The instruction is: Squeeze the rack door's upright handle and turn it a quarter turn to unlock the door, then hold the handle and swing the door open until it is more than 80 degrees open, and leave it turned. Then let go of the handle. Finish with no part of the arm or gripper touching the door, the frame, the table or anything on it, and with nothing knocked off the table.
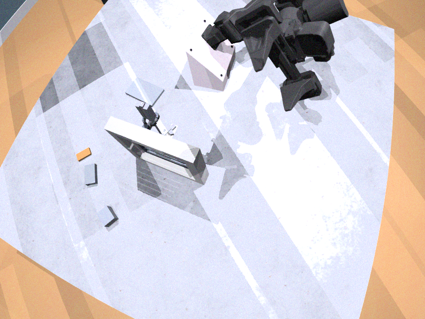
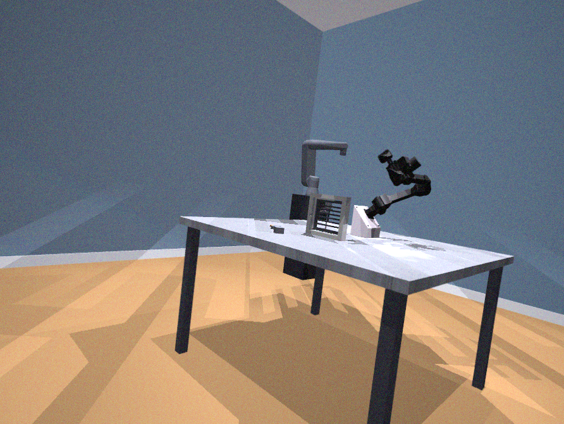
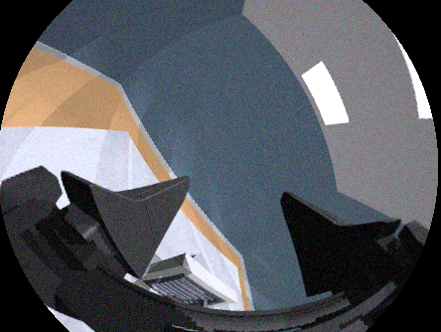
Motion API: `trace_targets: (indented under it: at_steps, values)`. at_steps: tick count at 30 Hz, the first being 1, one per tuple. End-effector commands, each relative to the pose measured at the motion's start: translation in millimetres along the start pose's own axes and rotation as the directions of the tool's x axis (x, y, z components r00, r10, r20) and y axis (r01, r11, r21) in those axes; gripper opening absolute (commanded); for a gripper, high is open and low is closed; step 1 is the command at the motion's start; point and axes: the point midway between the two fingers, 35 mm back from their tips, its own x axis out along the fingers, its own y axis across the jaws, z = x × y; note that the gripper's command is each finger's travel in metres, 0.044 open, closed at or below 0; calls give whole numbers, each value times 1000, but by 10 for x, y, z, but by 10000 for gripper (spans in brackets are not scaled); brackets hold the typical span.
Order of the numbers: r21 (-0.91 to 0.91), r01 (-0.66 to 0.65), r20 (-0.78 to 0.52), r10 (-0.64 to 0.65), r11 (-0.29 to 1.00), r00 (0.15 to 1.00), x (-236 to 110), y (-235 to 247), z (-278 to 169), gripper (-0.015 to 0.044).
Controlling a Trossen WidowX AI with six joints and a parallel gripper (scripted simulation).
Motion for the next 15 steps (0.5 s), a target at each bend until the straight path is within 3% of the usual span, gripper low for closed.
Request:
trace_targets:
  at_steps: [1,5,15]
  values:
    - [-2,0,-4,0,1000,1000,6,-1,-7,374]
    - [-30,-9,-88,6,1000,996,120,-29,-146,288]
    - [-77,-53,-334,24,996,942,388,-140,-604,288]
